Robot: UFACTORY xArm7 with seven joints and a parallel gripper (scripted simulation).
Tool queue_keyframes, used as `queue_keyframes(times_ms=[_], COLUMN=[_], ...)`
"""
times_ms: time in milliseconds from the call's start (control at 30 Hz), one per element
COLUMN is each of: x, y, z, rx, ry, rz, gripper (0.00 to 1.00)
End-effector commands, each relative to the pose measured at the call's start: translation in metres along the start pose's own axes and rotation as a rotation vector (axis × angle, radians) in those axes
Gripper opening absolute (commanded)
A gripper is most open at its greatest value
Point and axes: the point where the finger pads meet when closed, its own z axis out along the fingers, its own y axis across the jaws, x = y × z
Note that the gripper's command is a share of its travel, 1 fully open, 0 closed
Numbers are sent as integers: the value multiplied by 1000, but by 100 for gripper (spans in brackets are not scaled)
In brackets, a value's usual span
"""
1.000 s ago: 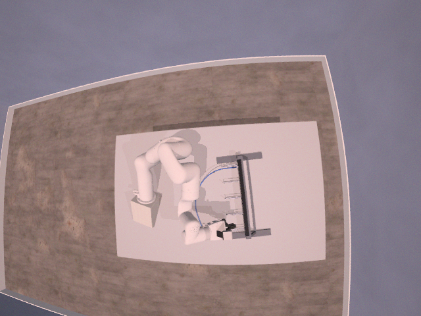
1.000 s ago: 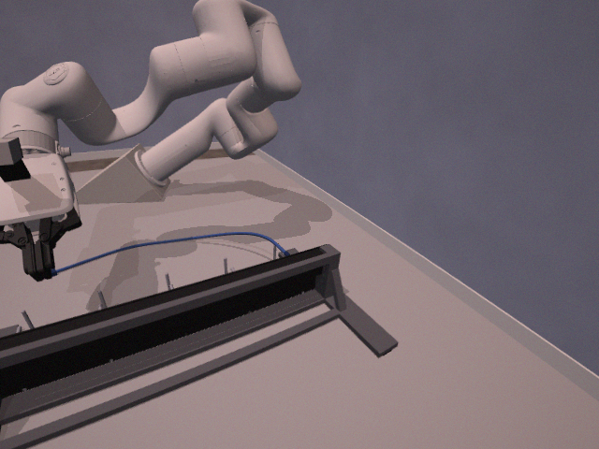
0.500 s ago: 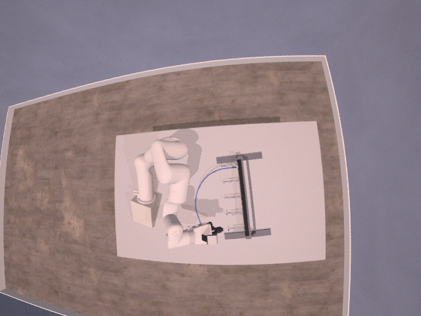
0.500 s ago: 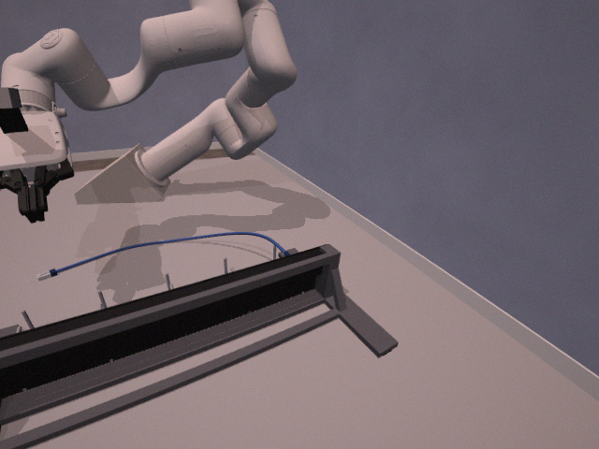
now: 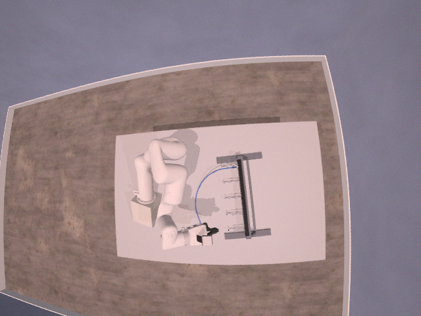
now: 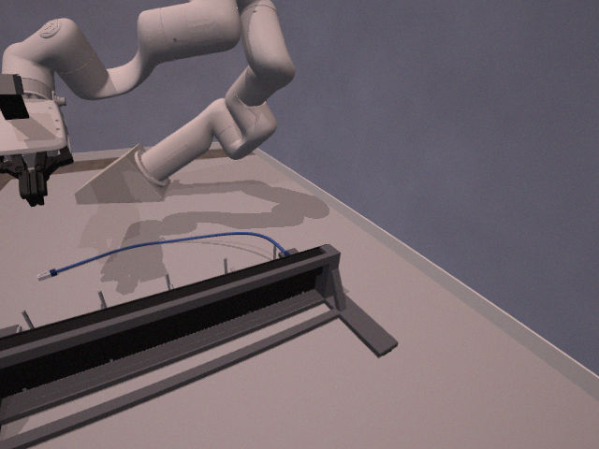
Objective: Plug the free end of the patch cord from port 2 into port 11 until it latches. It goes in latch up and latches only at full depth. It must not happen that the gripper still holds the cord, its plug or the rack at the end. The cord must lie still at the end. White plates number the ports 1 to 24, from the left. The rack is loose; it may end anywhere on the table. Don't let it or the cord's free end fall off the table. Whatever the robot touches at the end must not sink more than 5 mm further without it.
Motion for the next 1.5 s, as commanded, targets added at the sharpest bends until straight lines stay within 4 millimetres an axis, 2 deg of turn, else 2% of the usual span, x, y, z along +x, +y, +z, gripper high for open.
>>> queue_keyframes(times_ms=[0,700,1000,1033,1467], x=[-11,-60,-75,-81,-104], y=[1,4,5,6,11], z=[2,8,7,6,1], rx=[10,127,187,215,354], ry=[-61,-298,-367,-395,-500], rz=[-111,-556,-704,-765,-1025], gripper=[0,0,0,0,0])
